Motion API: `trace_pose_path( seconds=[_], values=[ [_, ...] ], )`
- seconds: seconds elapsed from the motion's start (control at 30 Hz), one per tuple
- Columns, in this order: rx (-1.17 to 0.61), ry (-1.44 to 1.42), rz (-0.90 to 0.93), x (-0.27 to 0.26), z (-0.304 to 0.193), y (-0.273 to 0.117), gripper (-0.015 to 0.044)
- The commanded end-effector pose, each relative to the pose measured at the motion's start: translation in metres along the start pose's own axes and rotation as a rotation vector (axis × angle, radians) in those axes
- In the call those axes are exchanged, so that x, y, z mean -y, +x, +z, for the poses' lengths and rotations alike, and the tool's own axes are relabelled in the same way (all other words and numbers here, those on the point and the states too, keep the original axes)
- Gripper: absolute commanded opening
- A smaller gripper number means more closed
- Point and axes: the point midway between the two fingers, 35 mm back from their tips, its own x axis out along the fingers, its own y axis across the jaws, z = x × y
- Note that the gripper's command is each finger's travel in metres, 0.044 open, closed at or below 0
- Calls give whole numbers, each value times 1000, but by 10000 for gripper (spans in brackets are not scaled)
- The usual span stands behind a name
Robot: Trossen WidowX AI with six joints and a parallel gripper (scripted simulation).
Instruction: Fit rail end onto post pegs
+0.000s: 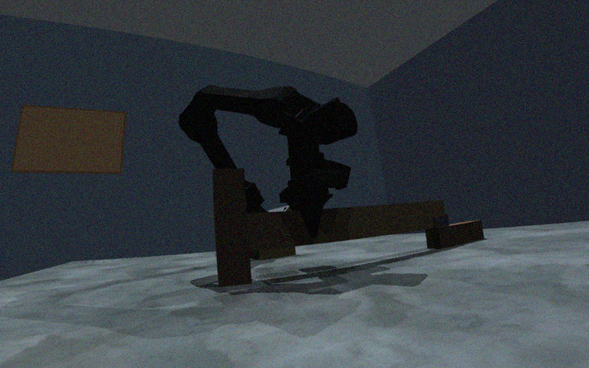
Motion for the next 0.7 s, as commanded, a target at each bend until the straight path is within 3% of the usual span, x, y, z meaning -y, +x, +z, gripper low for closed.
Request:
trace_pose_path(
  seconds=[0.0, 0.47, 0.67],
  values=[
    [3, -2, -4, 0, -2, -2, 0],
    [2, -2, -4, 0, -6, 0, 0],
    [6, -1, -2, 0, -2, 0, 157]
  ],
)
